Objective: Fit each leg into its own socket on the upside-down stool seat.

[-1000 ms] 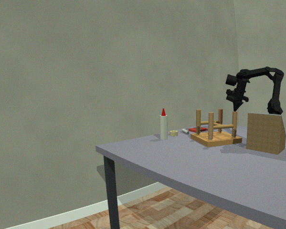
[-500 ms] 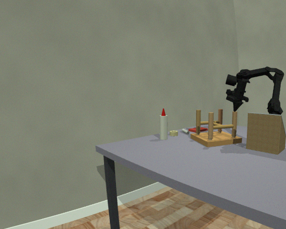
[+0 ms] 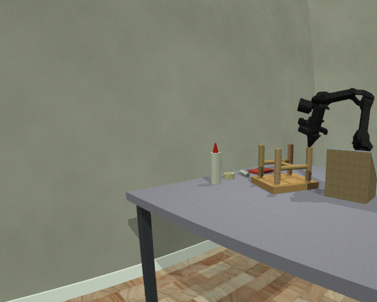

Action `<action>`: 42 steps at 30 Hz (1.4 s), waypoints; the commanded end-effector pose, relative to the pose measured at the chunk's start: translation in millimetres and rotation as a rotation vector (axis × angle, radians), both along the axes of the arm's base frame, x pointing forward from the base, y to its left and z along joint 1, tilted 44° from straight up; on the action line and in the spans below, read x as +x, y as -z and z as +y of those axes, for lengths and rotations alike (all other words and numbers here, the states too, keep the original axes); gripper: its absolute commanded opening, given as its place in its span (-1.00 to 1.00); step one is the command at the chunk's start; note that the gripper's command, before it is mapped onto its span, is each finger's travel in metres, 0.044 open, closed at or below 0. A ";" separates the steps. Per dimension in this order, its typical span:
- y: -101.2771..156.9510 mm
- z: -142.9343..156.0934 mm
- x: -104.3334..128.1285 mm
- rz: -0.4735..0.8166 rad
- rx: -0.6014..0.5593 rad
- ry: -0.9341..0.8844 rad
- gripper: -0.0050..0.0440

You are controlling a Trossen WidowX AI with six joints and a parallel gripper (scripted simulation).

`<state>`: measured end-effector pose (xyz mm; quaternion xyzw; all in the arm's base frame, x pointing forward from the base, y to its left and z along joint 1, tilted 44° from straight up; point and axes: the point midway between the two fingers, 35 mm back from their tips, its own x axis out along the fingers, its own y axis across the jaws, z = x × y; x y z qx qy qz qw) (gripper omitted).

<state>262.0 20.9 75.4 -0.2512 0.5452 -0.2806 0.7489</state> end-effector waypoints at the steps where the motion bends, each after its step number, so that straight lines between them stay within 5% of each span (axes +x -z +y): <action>1: 7.8 -9.4 -3.3 0.026 -0.008 0.031 -0.80; 32: -19.2 17.3 2.6 0.002 -0.003 0.002 -0.80; 42: -55.8 1.1 92.3 -0.035 0.002 0.072 -0.80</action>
